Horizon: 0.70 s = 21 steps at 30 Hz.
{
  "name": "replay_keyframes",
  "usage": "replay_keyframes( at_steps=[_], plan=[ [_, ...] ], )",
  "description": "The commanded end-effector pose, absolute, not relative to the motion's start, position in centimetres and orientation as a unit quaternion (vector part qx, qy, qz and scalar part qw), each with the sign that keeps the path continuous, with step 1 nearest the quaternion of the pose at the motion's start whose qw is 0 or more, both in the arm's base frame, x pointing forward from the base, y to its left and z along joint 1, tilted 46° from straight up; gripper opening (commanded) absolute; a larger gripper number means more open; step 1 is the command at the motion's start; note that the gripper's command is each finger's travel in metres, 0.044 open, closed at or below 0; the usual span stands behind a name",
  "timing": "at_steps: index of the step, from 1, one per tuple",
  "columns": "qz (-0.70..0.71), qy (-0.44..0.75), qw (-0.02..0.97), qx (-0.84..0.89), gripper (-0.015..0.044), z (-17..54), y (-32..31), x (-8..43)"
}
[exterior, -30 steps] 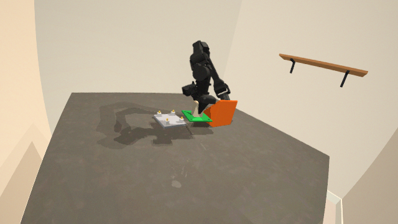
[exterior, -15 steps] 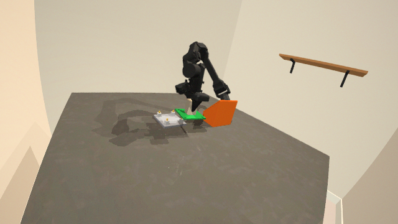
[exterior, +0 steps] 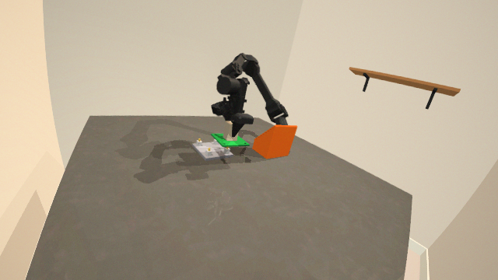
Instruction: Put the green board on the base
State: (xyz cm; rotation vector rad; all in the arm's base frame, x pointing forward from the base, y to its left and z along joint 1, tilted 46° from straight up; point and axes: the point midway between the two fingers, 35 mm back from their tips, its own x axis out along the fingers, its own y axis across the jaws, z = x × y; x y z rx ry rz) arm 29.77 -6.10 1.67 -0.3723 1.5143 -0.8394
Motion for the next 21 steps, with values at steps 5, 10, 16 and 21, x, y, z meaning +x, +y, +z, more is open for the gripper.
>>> replay_keyframes(
  at_steps=[5,10,16,21],
  plan=[
    [-0.356,0.663,0.634,-0.176,0.0,3.3,-7.4,30.6],
    [-0.35,0.667,0.631,-0.185,0.0,4.1,-8.4,30.8],
    [-0.343,0.672,0.627,-0.195,0.0,5.1,-9.5,31.0],
    [-0.337,0.675,0.624,-0.204,0.0,5.9,-10.5,31.2]
  ],
)
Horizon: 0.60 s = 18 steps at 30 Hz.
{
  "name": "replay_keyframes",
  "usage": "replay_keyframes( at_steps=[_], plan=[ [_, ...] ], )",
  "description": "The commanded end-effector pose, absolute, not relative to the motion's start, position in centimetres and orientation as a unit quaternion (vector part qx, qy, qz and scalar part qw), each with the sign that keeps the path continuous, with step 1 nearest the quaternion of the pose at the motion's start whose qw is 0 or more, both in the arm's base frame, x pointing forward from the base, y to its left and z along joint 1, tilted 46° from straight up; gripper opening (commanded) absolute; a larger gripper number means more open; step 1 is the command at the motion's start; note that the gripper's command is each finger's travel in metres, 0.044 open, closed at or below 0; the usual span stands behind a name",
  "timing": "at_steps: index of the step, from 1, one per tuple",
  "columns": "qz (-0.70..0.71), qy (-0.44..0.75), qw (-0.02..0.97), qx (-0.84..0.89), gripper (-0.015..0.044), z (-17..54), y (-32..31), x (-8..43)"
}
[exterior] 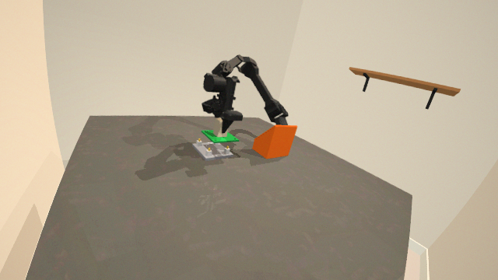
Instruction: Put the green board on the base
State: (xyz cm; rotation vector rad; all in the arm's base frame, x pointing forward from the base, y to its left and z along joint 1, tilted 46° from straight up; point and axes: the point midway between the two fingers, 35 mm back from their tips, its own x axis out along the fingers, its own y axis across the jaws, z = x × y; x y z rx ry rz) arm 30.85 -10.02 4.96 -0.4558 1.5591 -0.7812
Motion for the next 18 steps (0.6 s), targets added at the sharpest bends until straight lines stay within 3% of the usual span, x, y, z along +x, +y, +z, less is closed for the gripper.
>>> replay_keyframes(
  at_steps=[1,18],
  plan=[
    [-0.336,0.676,0.623,-0.206,0.0,6.0,-10.7,31.2],
    [-0.331,0.684,0.614,-0.213,0.0,6.5,-11.9,31.0]
  ],
)
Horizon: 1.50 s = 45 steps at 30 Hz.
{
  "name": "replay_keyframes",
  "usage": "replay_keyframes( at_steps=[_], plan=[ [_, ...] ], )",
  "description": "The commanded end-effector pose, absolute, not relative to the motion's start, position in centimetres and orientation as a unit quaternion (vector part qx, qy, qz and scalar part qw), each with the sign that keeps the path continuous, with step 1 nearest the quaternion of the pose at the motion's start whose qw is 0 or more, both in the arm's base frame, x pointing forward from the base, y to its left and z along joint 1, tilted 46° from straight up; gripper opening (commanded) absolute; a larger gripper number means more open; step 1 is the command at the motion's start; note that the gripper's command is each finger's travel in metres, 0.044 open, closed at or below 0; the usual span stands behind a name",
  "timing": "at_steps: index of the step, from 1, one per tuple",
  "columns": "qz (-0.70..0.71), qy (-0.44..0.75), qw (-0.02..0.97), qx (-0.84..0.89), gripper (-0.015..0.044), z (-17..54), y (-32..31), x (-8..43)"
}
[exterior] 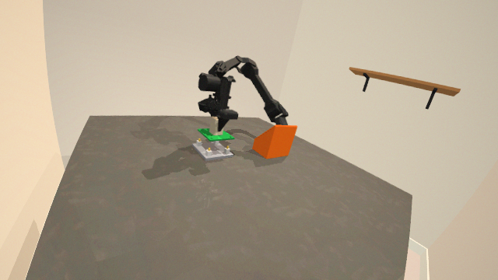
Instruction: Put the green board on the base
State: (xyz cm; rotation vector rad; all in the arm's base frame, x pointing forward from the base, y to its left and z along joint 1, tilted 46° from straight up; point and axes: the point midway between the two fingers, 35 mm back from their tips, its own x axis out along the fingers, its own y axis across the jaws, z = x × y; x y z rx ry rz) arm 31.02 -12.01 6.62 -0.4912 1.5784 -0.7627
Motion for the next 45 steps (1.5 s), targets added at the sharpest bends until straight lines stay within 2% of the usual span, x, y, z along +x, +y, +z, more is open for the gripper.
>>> replay_keyframes(
  at_steps=[1,45],
  plan=[
    [-0.331,0.684,0.614,-0.213,0.0,6.5,-11.9,31.0],
    [-0.329,0.686,0.613,-0.213,0.0,4.8,-14.3,30.9]
  ],
)
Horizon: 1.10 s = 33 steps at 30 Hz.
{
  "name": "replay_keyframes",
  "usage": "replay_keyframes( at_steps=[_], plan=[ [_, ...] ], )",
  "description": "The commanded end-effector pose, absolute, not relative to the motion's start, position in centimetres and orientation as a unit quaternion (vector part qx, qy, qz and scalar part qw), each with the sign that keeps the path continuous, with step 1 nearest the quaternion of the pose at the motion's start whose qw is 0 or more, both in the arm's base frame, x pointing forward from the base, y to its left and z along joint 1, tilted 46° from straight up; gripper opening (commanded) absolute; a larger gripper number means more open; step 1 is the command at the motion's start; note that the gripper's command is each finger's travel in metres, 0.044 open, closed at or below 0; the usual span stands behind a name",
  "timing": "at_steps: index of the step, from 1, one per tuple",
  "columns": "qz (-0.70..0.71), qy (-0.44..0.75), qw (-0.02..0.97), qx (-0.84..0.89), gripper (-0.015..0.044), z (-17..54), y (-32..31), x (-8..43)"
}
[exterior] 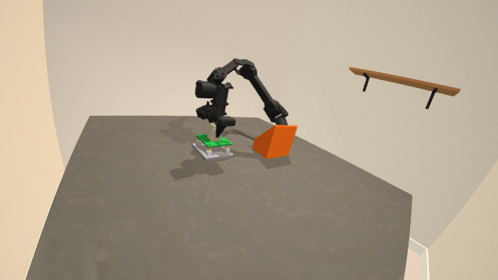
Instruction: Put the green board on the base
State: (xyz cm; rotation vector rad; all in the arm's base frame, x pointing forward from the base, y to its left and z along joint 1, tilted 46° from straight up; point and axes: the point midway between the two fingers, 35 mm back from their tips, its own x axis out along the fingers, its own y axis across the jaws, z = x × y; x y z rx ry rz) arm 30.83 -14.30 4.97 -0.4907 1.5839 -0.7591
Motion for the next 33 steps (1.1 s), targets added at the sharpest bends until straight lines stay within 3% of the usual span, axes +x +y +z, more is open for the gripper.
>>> replay_keyframes(
  at_steps=[1,21,33],
  plan=[
    [-0.329,0.686,0.613,-0.213,0.0,4.78,-14.34,30.89],
    [-0.328,0.687,0.612,-0.214,0.0,4.21,-15.05,30.73],
    [-0.329,0.687,0.612,-0.211,0.0315,4.28,-15.02,30.68]
  ],
)
